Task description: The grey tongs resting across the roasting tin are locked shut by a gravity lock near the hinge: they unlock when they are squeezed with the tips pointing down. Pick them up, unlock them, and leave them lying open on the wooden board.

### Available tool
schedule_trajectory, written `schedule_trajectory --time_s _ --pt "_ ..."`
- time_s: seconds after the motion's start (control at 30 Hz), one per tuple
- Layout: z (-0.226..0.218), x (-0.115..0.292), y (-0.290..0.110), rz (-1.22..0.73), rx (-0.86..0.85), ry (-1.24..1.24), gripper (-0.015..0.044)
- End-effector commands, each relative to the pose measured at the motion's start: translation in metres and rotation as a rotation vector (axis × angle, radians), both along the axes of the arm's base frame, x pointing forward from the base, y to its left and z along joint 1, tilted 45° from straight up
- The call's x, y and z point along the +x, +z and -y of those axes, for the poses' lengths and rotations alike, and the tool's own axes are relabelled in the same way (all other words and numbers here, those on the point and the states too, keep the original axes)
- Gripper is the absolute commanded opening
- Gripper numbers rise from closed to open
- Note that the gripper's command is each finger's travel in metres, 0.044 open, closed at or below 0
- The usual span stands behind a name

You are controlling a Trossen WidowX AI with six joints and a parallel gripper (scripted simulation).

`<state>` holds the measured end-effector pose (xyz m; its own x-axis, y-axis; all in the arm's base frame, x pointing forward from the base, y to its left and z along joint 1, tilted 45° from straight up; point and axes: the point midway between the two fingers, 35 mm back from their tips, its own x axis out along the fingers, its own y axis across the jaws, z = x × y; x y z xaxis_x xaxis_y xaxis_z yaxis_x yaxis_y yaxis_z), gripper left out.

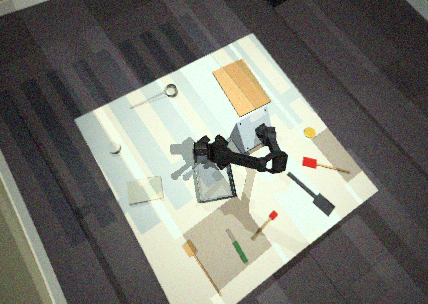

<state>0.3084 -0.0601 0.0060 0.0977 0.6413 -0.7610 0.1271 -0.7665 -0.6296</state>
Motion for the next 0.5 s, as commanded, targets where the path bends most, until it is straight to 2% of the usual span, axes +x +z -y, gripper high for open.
schedule_trajectory --time_s 0.0,0.47 --pt "0.023 -0.001 -0.011 0.035 -0.016 0.036 -0.015" --pt "0.095 -0.026 -0.062 0.14 -0.029 0.187 -0.015"
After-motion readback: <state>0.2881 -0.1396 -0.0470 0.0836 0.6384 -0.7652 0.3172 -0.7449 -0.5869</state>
